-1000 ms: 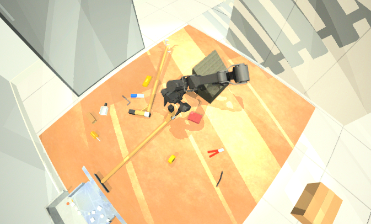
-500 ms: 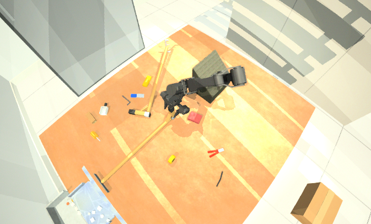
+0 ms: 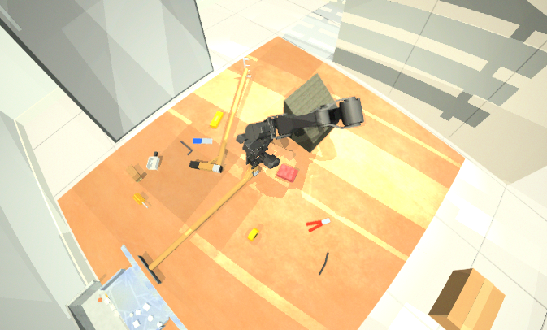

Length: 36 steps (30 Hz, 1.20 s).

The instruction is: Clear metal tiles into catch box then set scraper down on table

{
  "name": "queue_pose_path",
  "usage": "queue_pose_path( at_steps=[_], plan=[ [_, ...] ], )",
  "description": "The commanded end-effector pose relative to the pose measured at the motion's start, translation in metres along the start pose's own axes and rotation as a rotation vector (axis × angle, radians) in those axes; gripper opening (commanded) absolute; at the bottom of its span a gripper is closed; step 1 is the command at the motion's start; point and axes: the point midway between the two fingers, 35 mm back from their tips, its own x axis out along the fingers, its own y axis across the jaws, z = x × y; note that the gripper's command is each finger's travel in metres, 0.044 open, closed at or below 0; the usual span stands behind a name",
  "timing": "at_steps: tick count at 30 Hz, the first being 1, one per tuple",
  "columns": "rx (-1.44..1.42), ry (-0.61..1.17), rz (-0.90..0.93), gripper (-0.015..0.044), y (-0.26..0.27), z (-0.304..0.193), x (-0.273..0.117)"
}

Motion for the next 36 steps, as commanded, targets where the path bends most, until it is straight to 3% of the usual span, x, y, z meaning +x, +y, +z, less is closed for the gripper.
queue_pose_path(
  at_steps=[1,2,36],
  plan=[
    [-0.004,0.000,0.003,0.0026,0.001,0.000,0.000],
    [-0.003,0.000,0.003,0.0000,0.001,0.001,0.000],
    [0.001,0.010,-0.004,0.0000,0.037,0.003,-0.002]
  ],
)
